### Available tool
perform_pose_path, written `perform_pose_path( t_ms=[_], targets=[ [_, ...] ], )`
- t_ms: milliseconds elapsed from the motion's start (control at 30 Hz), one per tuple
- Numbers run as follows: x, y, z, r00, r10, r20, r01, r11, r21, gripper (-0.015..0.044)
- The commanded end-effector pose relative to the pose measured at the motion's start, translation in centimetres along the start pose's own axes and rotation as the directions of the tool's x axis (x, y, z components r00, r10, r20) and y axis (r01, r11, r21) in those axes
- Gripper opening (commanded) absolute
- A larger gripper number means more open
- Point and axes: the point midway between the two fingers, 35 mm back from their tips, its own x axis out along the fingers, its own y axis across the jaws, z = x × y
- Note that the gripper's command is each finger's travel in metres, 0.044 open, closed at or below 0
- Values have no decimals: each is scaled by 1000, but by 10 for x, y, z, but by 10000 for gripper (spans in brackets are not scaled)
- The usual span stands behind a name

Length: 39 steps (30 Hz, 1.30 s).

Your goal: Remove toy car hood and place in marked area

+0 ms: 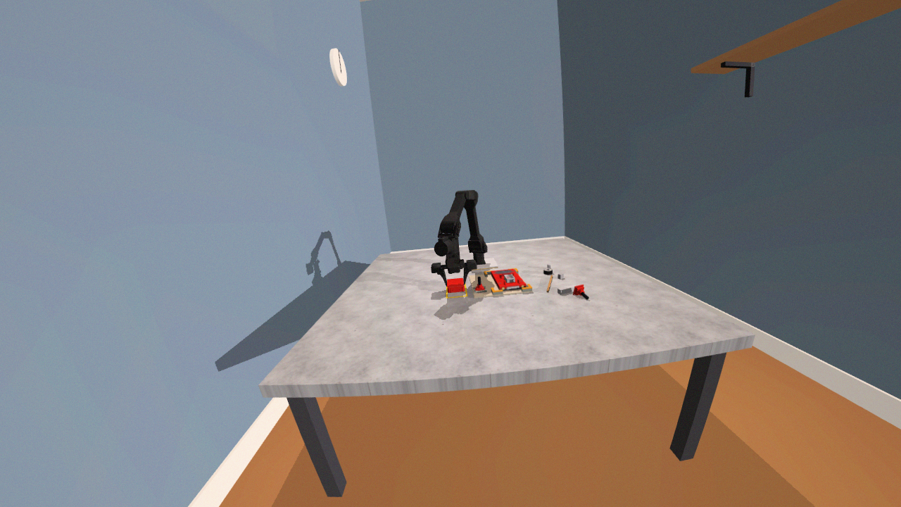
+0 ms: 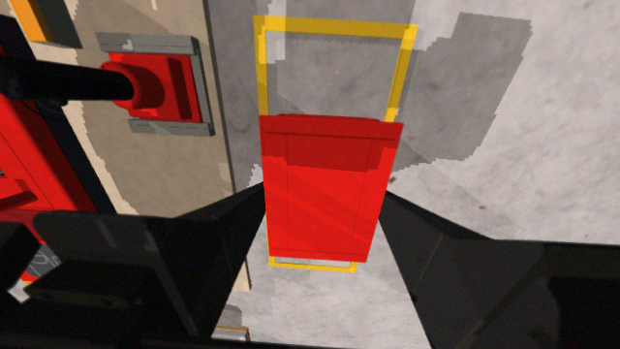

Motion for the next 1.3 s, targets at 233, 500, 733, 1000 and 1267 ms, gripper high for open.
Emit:
perform_pose_path(
  t_ms=[233, 500, 733, 1000, 1267],
  targets=[
    [-7, 0, 1, 1000, 0, 0, 0, 1000, 0, 440],
    [-71, 0, 1, 1000, -1, -5, 1, 1000, 0, 440],
    [-71, 0, 1, 1000, -1, -5, 1, 1000, 0, 440],
    [-71, 0, 1, 1000, -1, -5, 1, 1000, 0, 440],
    [-71, 0, 1, 1000, -1, -5, 1, 1000, 0, 440]
  ],
)
